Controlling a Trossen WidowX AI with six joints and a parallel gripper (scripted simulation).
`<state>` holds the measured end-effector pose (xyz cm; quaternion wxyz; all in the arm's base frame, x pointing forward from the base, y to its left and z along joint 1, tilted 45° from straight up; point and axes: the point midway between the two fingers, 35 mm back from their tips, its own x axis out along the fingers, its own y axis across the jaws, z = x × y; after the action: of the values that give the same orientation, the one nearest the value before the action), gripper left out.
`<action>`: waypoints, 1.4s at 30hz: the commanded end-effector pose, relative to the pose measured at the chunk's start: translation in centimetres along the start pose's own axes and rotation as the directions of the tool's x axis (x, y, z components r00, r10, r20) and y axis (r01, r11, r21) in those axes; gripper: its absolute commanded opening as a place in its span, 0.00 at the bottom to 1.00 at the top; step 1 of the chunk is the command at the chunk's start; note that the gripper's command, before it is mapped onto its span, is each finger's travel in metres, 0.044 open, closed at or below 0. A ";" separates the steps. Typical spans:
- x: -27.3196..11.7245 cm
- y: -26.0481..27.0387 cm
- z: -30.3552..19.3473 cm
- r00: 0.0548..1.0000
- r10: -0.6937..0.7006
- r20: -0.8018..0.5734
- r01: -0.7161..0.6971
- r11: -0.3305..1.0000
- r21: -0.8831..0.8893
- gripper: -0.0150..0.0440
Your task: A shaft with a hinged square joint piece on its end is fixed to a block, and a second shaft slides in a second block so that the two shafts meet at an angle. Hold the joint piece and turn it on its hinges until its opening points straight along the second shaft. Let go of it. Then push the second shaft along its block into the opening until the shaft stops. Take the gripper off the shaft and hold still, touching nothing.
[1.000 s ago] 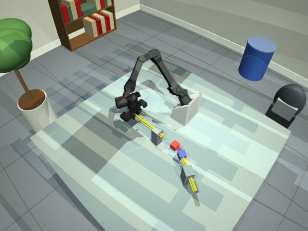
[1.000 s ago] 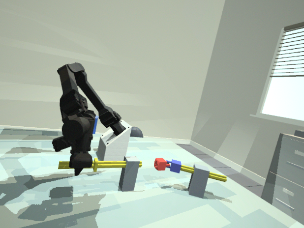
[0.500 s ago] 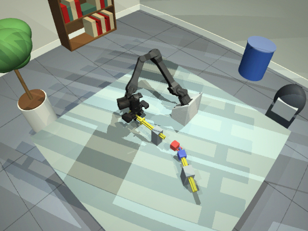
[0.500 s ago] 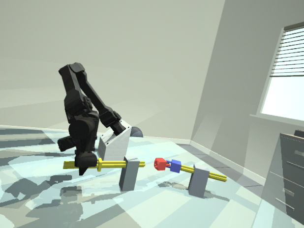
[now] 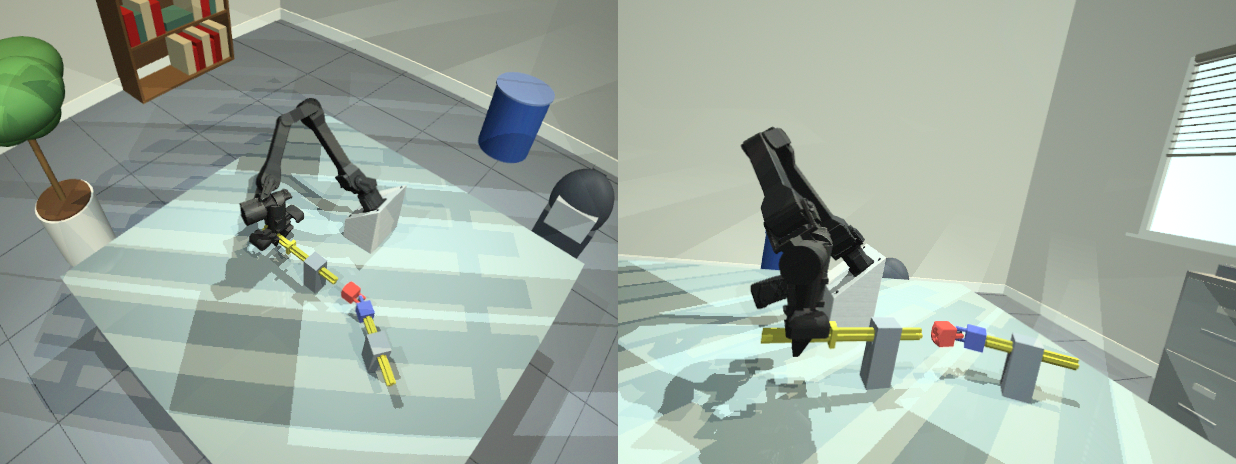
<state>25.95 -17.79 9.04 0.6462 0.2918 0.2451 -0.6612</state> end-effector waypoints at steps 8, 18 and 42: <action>0.2 0.0 -2.1 1.000 -0.003 -0.007 0.003 1.000 0.000 0.25; 0.2 0.0 -3.7 1.000 -0.003 -0.008 0.003 1.000 -0.001 0.25; 0.2 0.0 -7.4 1.000 -0.004 -0.010 0.004 1.000 -0.001 0.25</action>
<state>26.39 -13.25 4.42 0.6451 0.2940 0.2447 -0.6615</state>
